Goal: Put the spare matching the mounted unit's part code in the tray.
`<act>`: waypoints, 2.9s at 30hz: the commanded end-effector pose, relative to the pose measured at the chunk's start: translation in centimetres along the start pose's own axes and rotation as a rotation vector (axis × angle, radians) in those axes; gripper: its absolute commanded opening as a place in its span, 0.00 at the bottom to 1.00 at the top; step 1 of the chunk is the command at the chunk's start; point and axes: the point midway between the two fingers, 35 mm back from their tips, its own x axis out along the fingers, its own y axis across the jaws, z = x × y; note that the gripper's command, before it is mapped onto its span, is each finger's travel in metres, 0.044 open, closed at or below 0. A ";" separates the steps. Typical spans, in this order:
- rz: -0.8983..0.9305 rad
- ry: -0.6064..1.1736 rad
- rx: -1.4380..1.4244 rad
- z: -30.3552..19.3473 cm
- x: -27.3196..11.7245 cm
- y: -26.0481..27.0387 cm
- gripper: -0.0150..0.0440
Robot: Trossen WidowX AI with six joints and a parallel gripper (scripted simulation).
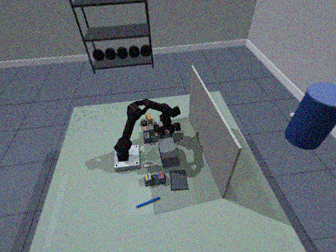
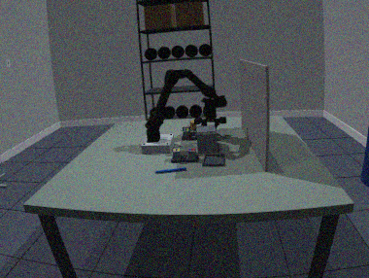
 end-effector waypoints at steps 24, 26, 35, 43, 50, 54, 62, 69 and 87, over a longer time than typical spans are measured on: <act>-0.002 0.000 -0.006 -0.1 -11.1 -0.4 0.25; -0.002 0.000 -0.005 -0.1 -12.1 -0.5 0.25; -0.001 0.000 -0.004 -0.5 -15.2 -0.3 0.25; 0.000 -0.002 0.003 -3.4 -15.2 -2.1 0.25; -0.010 -0.008 0.054 -7.2 -15.2 -3.9 0.25; -0.016 -0.009 0.078 -9.3 -15.2 -4.7 0.25; -0.012 -0.017 0.077 -13.6 -15.3 -5.6 0.25; -0.016 -0.016 0.075 -17.9 -15.3 -6.0 0.25; -0.017 0.013 0.035 -29.3 -15.6 -5.3 0.25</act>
